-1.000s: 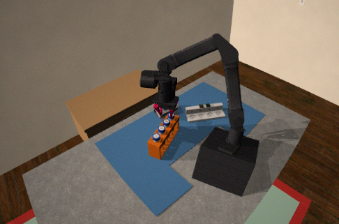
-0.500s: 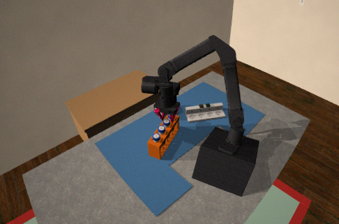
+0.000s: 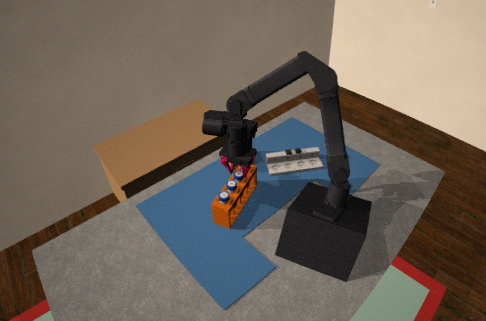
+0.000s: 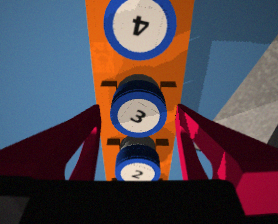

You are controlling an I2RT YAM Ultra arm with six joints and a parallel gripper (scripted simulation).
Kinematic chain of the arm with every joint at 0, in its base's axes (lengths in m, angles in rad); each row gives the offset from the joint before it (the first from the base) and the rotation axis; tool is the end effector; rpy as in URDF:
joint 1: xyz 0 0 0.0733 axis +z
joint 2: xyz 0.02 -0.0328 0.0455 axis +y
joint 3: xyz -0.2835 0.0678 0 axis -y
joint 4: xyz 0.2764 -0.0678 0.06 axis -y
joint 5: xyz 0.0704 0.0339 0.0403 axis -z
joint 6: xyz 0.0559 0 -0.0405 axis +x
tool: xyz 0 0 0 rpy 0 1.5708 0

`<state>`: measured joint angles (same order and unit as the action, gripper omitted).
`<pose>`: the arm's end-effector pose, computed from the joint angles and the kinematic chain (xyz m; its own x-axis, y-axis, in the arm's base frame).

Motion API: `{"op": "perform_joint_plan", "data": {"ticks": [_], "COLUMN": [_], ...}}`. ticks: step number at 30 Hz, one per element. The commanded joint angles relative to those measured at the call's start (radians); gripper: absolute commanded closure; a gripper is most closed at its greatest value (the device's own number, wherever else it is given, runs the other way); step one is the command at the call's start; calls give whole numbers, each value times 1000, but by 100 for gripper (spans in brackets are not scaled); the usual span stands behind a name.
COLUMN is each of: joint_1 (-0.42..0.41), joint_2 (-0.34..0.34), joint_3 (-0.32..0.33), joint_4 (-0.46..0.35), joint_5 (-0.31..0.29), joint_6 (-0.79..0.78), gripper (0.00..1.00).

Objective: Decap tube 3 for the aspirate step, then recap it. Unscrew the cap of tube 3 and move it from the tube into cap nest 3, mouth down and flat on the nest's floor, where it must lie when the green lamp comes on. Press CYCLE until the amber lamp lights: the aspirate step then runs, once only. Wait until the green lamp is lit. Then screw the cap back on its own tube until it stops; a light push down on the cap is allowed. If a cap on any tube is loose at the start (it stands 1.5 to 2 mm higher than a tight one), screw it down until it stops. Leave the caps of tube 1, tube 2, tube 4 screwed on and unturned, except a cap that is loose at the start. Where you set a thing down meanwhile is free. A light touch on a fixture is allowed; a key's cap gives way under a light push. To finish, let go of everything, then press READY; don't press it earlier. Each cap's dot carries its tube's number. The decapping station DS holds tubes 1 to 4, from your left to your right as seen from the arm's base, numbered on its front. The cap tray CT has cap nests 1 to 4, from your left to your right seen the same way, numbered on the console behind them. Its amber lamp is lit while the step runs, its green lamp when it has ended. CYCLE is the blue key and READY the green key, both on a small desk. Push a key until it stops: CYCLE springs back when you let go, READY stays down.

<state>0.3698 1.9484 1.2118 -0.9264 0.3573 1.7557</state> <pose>0.3405 0.1122 0.1189 -0.1916 0.9134 -0.3592 0.9804 0.1953 -0.0265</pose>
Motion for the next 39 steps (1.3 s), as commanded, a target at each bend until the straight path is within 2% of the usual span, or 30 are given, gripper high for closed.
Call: {"op": "perform_joint_plan", "data": {"ticks": [1,22,23,35,39], "joint_1": [2,-7,-7,-7,-7], "joint_2": [-4,8,8,8,8], "joint_3": [-1,-16,-16,-16,-16], "joint_4": [5,35,35,35,35], "joint_5": [4,5,5,5,5], "joint_6": [-5,-15,-15,-15,-115], "gripper": [51,51,100,100,100]}}
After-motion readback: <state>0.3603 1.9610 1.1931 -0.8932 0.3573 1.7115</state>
